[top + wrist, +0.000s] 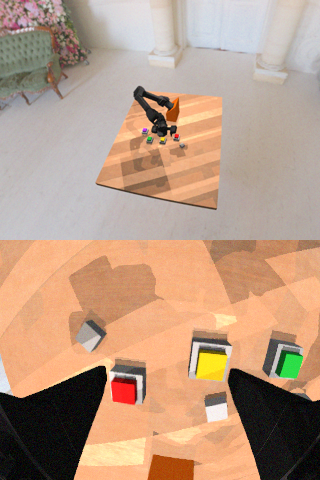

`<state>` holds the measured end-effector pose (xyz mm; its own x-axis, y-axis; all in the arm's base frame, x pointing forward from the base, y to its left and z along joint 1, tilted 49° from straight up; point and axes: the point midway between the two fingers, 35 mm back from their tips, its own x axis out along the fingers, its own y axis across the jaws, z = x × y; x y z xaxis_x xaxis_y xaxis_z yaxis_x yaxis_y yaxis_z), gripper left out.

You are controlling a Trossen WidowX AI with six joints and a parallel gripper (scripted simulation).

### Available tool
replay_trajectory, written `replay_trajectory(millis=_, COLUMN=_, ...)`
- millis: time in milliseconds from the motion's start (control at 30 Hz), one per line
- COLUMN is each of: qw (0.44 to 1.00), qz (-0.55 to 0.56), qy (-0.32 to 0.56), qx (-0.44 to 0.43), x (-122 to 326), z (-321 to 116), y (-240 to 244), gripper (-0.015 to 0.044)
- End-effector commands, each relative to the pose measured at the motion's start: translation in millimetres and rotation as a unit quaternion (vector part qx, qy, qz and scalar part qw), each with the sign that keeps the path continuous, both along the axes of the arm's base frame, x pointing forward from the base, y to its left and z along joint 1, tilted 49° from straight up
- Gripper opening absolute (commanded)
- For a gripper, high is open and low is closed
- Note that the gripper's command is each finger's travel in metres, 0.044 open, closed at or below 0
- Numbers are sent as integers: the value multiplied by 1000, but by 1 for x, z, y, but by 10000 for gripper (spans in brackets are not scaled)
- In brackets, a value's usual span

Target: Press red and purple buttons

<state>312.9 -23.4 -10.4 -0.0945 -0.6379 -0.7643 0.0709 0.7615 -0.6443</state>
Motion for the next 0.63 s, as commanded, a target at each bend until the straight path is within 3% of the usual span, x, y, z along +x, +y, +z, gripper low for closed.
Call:
replay_trajectory(millis=0, qw=1000, qz=-5, qy=9, qx=-6, x=-3, z=-43, y=55, gripper=400)
replay_trajectory(millis=300, qw=998, qz=-16, qy=10, qx=-56, x=-48, z=-125, y=137, gripper=400)
replay_trajectory(millis=600, qw=998, qz=-17, qy=9, qx=-60, x=-53, z=-130, y=141, gripper=400)
